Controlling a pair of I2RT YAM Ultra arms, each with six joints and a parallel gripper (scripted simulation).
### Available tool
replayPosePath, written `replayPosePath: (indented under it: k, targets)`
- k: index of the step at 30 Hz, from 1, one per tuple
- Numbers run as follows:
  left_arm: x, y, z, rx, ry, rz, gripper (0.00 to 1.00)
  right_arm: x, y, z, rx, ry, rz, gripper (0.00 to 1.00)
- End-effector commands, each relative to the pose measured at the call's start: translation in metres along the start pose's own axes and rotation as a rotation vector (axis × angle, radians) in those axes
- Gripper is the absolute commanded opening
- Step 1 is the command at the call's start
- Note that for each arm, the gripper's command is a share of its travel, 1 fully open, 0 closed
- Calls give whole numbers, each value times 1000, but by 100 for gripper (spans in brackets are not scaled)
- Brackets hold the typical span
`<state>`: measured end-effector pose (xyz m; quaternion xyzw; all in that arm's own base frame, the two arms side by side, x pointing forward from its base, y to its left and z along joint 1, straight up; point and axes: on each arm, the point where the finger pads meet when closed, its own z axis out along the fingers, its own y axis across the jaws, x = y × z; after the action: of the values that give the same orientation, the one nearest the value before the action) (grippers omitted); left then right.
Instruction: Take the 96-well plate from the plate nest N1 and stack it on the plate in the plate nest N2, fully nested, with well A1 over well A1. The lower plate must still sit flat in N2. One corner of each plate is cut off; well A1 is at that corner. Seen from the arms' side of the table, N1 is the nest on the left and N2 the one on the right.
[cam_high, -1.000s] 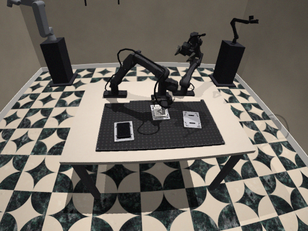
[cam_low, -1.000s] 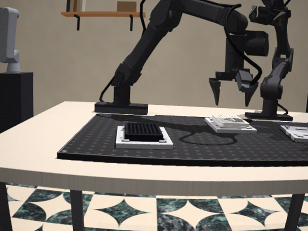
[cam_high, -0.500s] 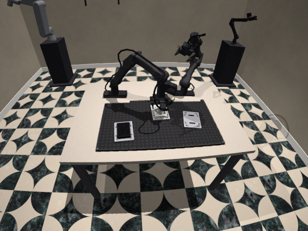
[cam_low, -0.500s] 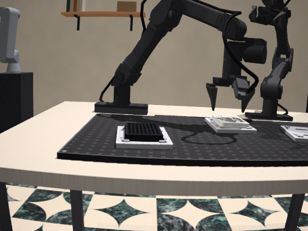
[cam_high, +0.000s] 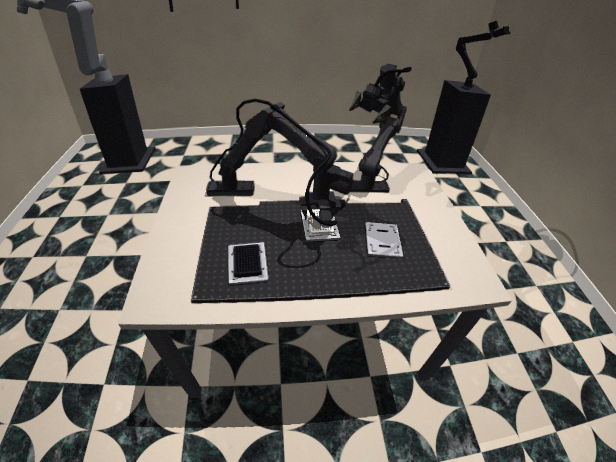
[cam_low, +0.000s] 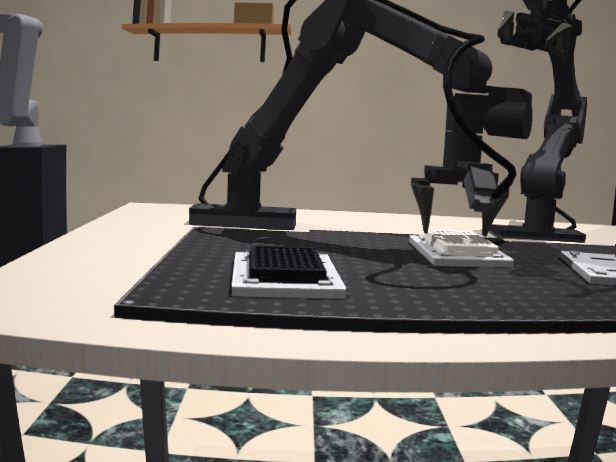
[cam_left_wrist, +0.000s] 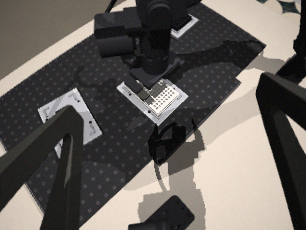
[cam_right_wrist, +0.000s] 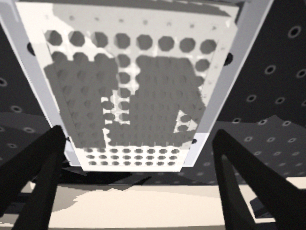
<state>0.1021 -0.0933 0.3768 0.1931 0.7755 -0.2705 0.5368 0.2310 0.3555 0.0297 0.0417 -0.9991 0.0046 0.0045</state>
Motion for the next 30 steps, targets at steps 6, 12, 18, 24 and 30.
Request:
replayPosePath:
  k: [6, 12, 18, 24, 30]
  targets:
    - [-5, -2, -13, 6, -31, 2, 100, -6, 1, 14, -12, -12, 9, 100]
    - [-5, -2, -13, 6, -31, 2, 100, -7, 3, 9, -23, -20, 9, 100]
    - [-5, -2, -13, 6, -31, 2, 100, -7, 3, 9, -23, -20, 9, 96]
    - [-5, -2, -13, 6, -31, 2, 100, -5, 3, 7, -17, -16, 4, 89]
    - [-5, -2, -13, 6, -31, 2, 100, -5, 3, 7, -17, -16, 4, 80]
